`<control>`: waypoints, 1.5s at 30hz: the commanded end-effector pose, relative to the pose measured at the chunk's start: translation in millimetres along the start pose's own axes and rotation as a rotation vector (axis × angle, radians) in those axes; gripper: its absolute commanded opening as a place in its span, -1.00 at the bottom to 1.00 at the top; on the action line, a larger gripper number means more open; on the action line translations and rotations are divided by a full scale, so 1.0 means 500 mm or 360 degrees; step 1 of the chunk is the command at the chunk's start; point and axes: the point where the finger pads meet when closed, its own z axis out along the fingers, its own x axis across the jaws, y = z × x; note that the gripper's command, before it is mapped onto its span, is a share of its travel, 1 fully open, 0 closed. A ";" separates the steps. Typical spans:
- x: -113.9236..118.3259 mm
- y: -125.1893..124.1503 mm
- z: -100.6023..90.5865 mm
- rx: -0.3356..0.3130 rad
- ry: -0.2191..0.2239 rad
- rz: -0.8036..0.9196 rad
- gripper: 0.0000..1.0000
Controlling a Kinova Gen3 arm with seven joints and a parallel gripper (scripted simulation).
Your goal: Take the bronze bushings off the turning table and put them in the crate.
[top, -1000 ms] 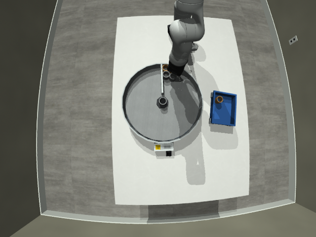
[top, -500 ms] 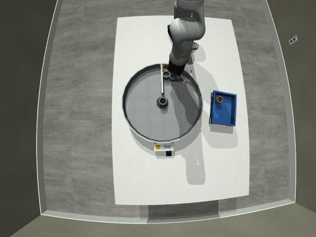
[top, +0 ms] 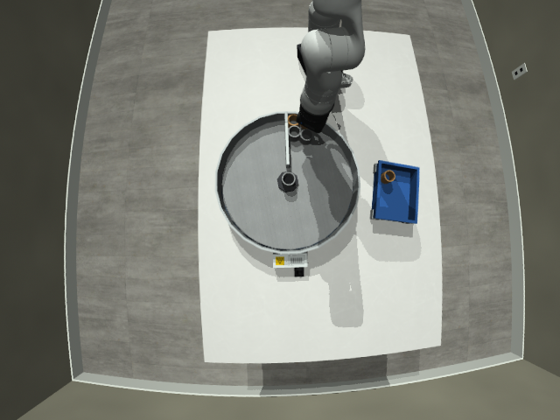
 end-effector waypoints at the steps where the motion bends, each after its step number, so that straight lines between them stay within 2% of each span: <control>1: 0.001 0.002 -0.010 -0.0007 0.0004 0.0001 -1.00; 13: 0.001 0.002 -0.010 -0.0007 0.0004 0.0001 -1.00; 18: 0.000 0.001 -0.025 -0.0006 0.0003 0.0001 -1.00; 45: 0.000 0.001 -0.039 -0.0005 0.0003 0.0001 -1.00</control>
